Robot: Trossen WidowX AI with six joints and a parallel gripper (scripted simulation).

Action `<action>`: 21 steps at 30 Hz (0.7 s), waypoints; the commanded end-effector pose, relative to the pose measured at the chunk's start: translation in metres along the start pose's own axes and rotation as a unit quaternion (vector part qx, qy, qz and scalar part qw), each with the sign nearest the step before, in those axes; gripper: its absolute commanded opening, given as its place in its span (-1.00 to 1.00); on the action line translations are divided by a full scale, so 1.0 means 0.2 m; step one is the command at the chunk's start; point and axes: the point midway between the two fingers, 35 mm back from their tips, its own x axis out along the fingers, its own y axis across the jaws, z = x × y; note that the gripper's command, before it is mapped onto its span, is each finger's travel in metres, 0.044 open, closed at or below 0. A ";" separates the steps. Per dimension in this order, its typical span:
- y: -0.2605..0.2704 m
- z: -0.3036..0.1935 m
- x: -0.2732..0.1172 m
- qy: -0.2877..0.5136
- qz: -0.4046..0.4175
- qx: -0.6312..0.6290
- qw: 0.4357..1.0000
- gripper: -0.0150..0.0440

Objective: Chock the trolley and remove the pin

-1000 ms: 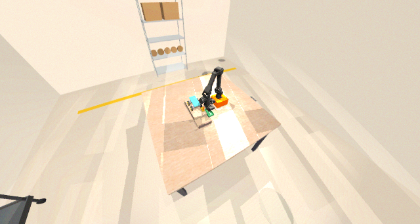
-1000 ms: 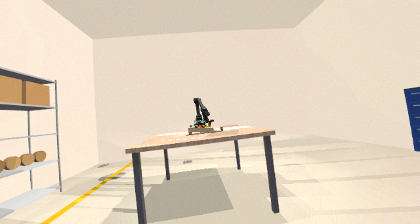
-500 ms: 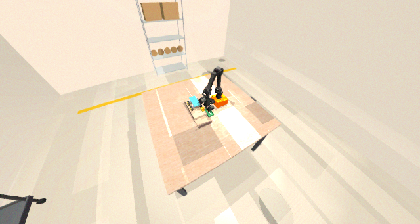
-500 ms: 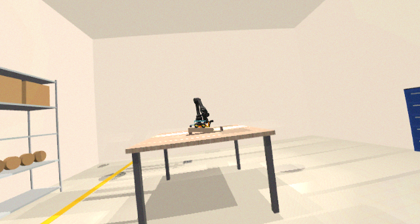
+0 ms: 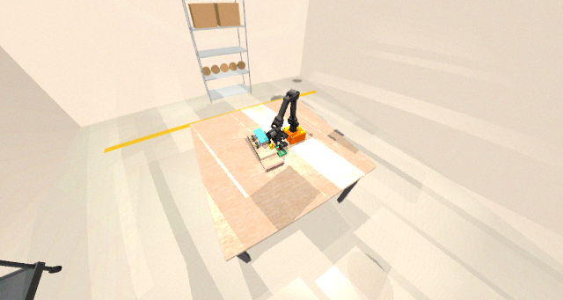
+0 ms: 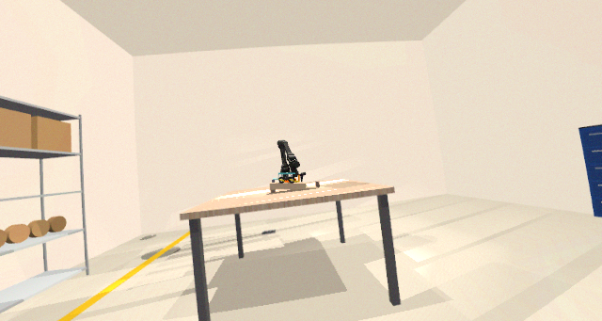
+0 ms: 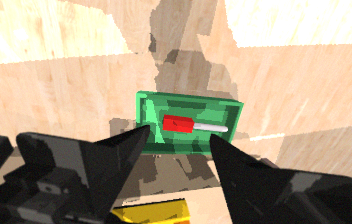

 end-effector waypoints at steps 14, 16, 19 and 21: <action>-0.03 0.01 -0.21 -0.002 -0.002 -0.002 1.000 1.00; -0.04 0.01 -0.22 -0.002 -0.002 -0.002 1.000 1.00; -0.04 0.01 -0.28 -0.002 -0.002 -0.002 1.000 1.00; -0.05 0.01 -0.31 -0.002 -0.002 -0.002 1.000 1.00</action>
